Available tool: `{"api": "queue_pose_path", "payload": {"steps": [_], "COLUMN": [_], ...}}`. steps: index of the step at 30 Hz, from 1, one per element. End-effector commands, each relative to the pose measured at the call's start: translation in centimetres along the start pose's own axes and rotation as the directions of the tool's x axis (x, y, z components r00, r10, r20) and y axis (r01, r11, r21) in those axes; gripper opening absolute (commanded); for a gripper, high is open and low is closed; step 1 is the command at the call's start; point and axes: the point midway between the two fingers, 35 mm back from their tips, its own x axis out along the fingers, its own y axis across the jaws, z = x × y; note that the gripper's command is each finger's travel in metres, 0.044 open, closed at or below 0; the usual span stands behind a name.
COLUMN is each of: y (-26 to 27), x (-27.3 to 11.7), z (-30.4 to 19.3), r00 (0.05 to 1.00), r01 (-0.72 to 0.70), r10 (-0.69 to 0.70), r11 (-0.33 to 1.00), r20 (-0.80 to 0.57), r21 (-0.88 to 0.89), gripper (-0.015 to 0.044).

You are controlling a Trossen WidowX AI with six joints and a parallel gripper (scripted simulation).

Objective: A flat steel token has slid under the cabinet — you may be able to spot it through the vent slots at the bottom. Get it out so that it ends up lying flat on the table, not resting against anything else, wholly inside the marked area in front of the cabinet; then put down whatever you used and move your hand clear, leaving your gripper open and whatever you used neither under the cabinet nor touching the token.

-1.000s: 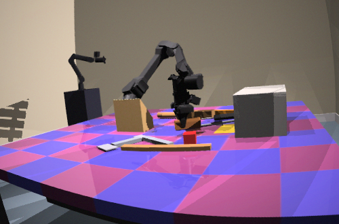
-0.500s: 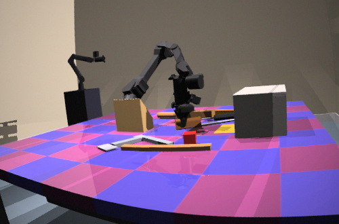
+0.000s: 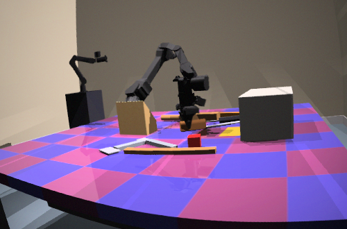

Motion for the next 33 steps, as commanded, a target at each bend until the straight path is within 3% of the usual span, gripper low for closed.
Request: {"api": "queue_pose_path", "payload": {"steps": [1, 33], "y": [0.5, 3.7], "x": [-0.1, -0.1], "z": [0.2, 1.4], "r00": [1.0, 1.0], "r01": [0.002, 0.0], "r10": [-0.002, 0.0], "r11": [1.0, 1.0], "r20": [0.004, 0.005], "r21": [-0.003, -0.003], "gripper": [0.0, 0.0]}}
